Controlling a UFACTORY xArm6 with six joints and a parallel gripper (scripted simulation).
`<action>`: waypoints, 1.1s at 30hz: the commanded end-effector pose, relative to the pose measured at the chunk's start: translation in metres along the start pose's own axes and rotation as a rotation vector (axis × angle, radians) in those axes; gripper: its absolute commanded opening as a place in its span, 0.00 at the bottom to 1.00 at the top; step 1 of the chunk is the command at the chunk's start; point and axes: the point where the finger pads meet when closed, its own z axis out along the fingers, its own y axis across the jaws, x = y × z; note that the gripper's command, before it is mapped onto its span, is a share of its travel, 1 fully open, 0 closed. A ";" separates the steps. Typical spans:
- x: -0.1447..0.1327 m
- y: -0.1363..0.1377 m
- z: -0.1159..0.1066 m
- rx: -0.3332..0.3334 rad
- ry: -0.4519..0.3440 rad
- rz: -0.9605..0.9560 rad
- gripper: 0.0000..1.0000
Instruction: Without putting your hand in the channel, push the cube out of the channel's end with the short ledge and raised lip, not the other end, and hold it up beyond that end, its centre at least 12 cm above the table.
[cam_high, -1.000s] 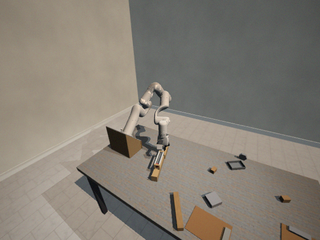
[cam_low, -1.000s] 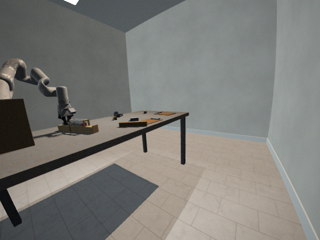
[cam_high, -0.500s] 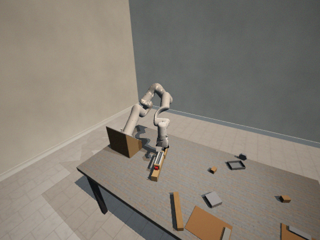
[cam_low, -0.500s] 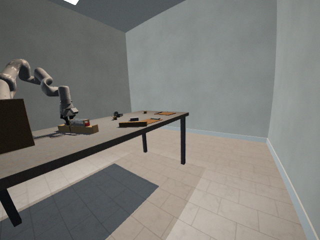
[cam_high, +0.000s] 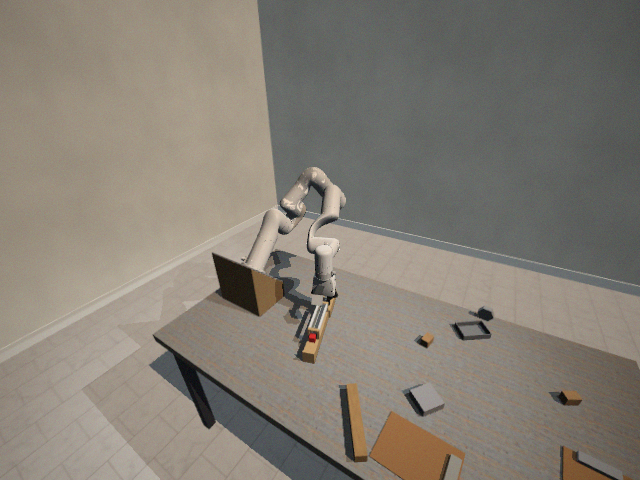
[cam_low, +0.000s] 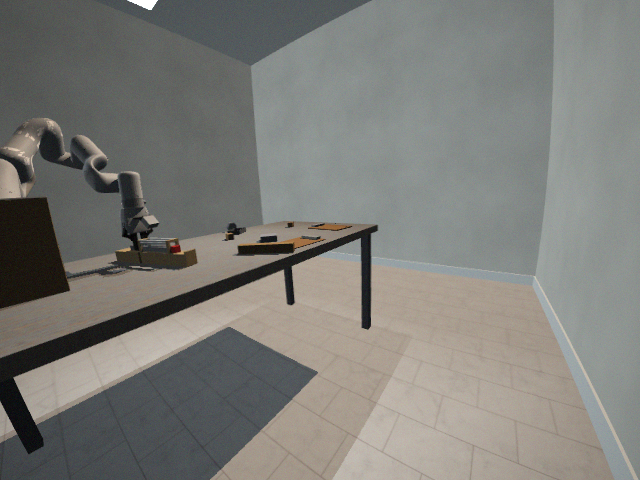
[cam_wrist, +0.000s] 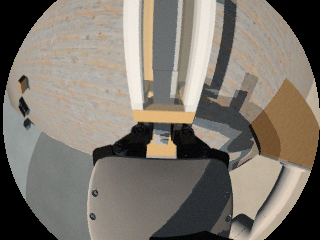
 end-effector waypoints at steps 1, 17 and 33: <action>0.001 -0.001 -0.001 0.002 0.001 -0.001 0.00; 0.001 -0.001 -0.001 0.002 0.001 -0.001 0.38; 0.001 -0.001 -0.001 0.002 0.001 -0.001 0.38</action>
